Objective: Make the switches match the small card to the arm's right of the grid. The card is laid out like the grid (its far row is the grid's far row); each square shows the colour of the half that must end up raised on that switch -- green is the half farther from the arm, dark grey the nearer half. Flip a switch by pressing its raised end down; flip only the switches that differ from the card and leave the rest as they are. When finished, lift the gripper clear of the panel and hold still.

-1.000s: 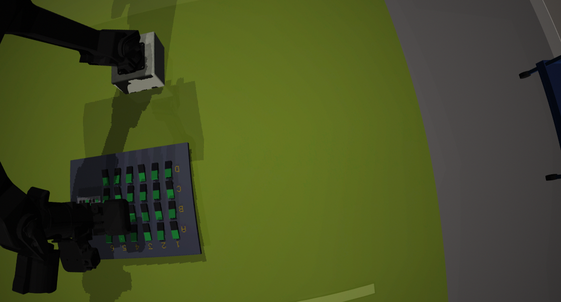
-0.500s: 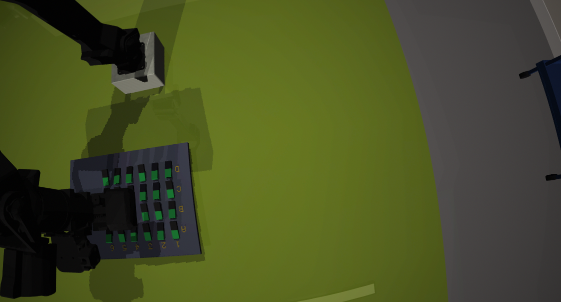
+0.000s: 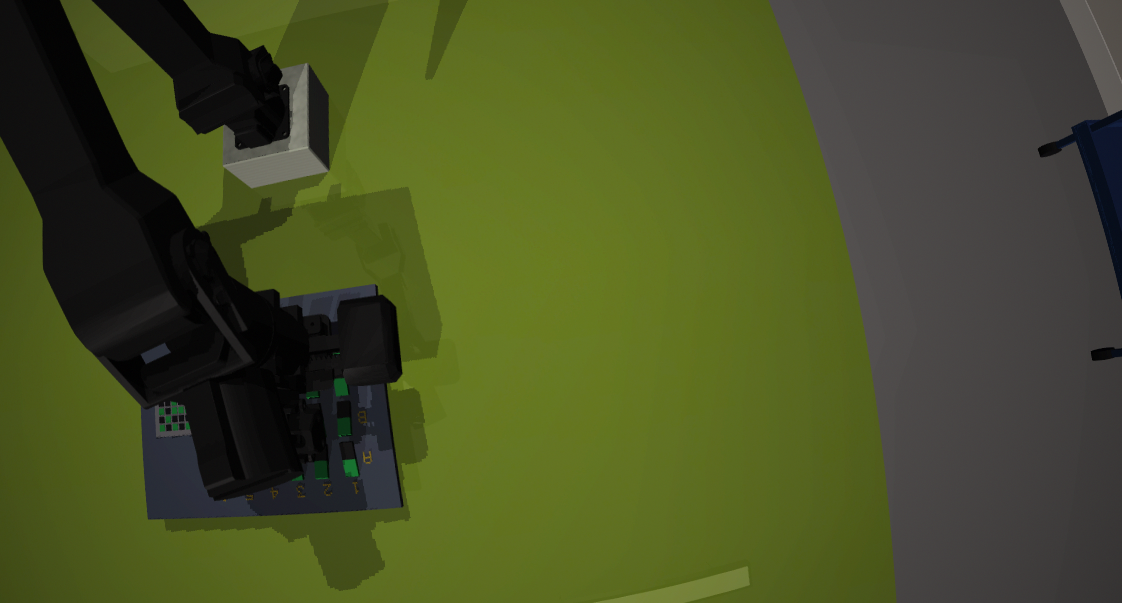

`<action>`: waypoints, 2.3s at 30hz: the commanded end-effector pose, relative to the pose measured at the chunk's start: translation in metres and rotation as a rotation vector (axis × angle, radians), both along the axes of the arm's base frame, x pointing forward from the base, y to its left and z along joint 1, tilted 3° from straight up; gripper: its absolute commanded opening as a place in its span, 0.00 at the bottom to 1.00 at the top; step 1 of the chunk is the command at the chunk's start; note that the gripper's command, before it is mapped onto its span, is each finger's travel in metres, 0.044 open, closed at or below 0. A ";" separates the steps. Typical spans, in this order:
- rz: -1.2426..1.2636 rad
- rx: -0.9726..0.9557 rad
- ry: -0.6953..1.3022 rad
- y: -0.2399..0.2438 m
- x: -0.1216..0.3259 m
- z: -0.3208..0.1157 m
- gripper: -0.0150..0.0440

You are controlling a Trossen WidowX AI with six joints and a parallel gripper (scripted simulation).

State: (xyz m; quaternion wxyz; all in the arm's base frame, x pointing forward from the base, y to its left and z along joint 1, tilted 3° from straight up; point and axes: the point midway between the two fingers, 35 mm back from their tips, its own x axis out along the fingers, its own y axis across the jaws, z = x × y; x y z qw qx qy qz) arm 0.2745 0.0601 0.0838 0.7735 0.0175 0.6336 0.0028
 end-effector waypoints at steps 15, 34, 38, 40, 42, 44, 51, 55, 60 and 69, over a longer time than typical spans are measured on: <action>-0.004 -0.007 0.005 0.001 -0.001 -0.037 0.25; -0.004 -0.007 0.005 0.001 0.001 -0.047 0.25; -0.004 -0.007 0.005 0.001 0.001 -0.047 0.25; -0.004 -0.007 0.005 0.001 0.001 -0.047 0.25; -0.004 -0.007 0.005 0.001 0.001 -0.047 0.25; -0.004 -0.007 0.005 0.001 0.001 -0.047 0.25; -0.004 -0.007 0.005 0.001 0.001 -0.048 0.25; -0.004 -0.007 0.005 0.001 0.001 -0.049 0.25; -0.004 -0.007 0.005 0.001 0.001 -0.049 0.25; -0.004 -0.007 0.005 0.001 0.001 -0.051 0.25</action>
